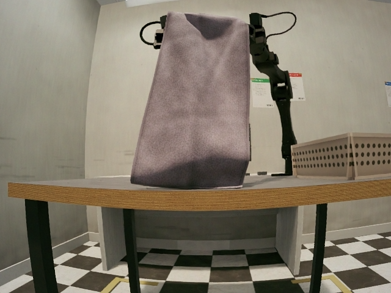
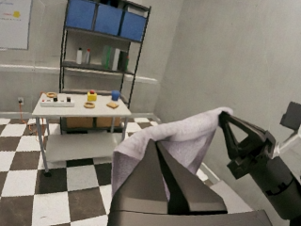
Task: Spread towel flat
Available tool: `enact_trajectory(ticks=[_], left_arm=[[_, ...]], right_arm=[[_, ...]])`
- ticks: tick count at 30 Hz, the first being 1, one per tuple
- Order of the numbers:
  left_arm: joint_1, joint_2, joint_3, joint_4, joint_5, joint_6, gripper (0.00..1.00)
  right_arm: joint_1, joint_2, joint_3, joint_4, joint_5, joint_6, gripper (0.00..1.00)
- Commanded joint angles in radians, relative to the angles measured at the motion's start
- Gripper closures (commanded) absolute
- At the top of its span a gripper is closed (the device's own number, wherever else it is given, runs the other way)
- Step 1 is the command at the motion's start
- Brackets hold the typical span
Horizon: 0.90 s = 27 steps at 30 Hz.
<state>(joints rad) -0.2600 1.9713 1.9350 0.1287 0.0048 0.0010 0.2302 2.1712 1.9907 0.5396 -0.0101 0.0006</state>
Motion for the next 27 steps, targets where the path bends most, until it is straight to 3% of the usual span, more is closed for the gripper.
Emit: enact_trajectory(ticks=[1, 7, 8, 10, 11, 12, 14, 17, 18, 25, 27], left_arm=[[-0.012, -0.055, 0.049, -0.138, -0.014, -0.002, 1.0], [-0.008, -0.07, 0.056, -0.218, -0.015, -0.003, 1.0], [-0.029, -0.089, 0.029, -0.269, -0.014, -0.002, 1.0], [-0.029, -0.089, 0.03, -0.276, -0.015, -0.003, 1.0], [-0.039, -0.103, 0.002, -0.338, -0.014, -0.002, 1.0], [-0.039, -0.104, 0.002, -0.341, -0.014, -0.002, 1.0], [-0.05, -0.122, 0.036, -0.412, -0.013, -0.003, 1.0], [-0.052, -0.12, 0.045, -0.427, -0.015, -0.004, 1.0], [-0.064, -0.134, 0.041, -0.496, -0.014, -0.003, 1.0], [-0.074, -0.145, 0.043, -0.581, -0.015, -0.005, 1.0], [-0.095, -0.156, -0.008, -0.638, -0.015, -0.004, 1.0]], right_arm=[[-0.012, -0.073, -0.05, -0.089, 0.016, 0.0, 1.0], [-0.014, -0.131, -0.061, -0.188, 0.017, 0.0, 1.0], [-0.015, -0.172, -0.113, -0.278, 0.016, -0.001, 1.0], [-0.015, -0.179, -0.069, -0.301, 0.016, -0.001, 1.0], [-0.016, -0.213, -0.126, -0.39, 0.016, -0.001, 1.0], [-0.016, -0.222, -0.077, -0.43, 0.016, -0.002, 1.0], [-0.017, -0.256, -0.09, -0.527, 0.016, -0.002, 1.0], [-0.017, -0.216, -0.034, -0.627, 0.016, -0.002, 1.0], [-0.018, -0.28, -0.059, -0.692, 0.016, -0.003, 1.0], [-0.019, -0.263, -0.03, -0.841, 0.016, -0.004, 1.0], [-0.021, -0.319, -0.04, -0.924, 0.016, -0.004, 1.0]])
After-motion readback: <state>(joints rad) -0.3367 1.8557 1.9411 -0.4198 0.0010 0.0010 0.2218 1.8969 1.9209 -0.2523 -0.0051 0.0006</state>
